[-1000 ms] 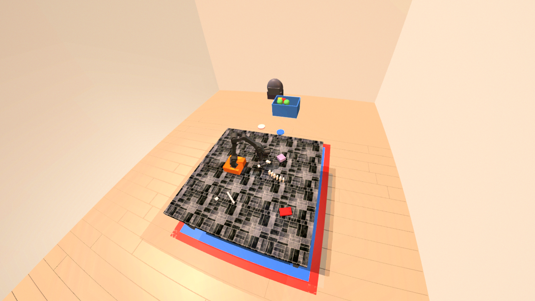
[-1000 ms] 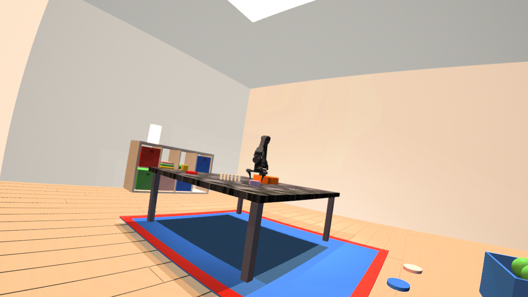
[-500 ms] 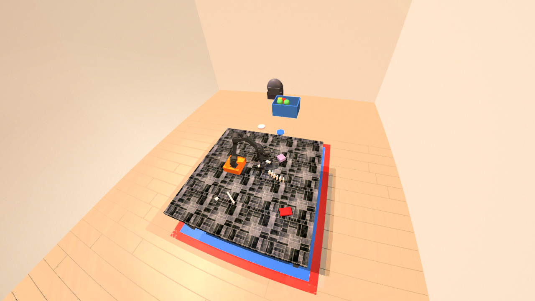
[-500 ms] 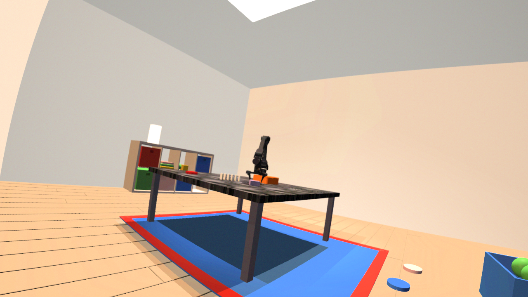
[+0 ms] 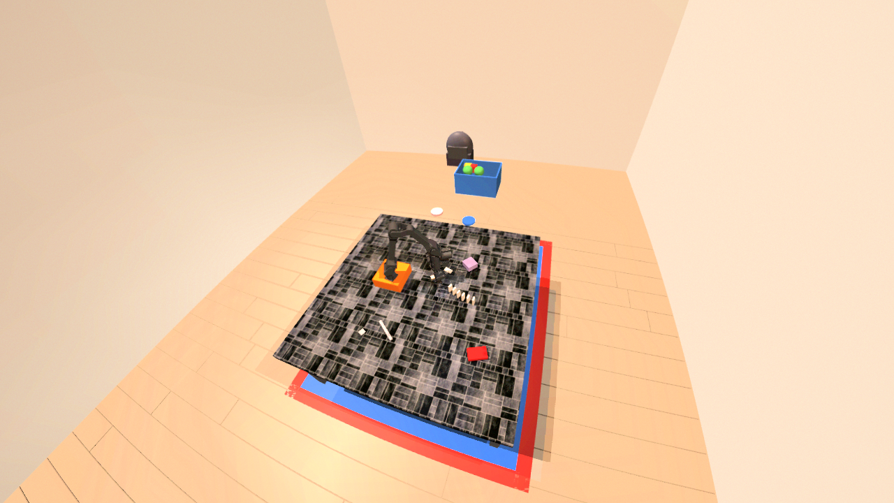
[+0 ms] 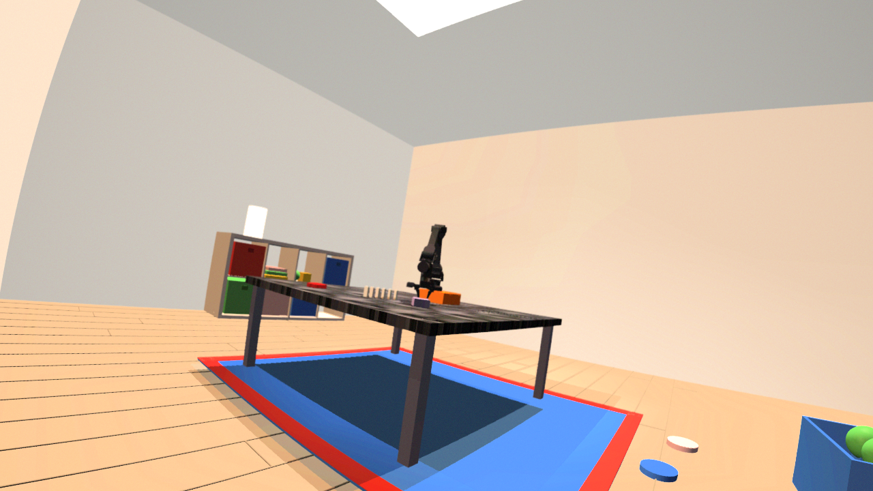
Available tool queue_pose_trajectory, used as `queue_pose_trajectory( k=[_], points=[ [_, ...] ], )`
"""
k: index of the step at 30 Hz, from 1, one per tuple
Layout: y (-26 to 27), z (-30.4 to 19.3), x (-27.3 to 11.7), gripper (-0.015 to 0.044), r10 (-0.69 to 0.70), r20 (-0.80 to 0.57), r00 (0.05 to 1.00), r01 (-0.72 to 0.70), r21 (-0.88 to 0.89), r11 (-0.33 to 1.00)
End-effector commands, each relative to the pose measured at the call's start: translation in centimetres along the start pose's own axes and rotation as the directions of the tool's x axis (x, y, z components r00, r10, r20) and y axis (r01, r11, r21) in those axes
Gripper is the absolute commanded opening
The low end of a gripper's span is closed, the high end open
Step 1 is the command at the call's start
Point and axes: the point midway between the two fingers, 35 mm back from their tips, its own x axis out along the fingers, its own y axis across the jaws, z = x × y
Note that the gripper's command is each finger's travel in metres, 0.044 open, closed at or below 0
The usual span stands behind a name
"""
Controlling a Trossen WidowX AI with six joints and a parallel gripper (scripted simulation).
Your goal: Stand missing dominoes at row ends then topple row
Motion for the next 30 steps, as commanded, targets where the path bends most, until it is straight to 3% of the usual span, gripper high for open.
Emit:
queue_pose_trajectory(
  k=[1,9,22,28,30],
  points=[
    [-0.1,0.0,0.0,0.0107,-0.005,0.001,1.0,0.005,0.001,1.0],
    [-0.1,0.0,-0.2,0.0107,-0.005,0.001,1.0,0.005,0.001,1.0],
    [-1.0,-0.5,-15.3,0.0107,-0.007,0.001,1.0,0.007,0.001,1.0],
    [-1.0,-0.6,-16.0,0.0107,-0.007,0.001,1.0,0.007,0.001,1.0],
    [-1.8,-0.9,-16.1,0.0107,-0.007,0.0,1.0,0.007,0.078,0.997]
  ],
)
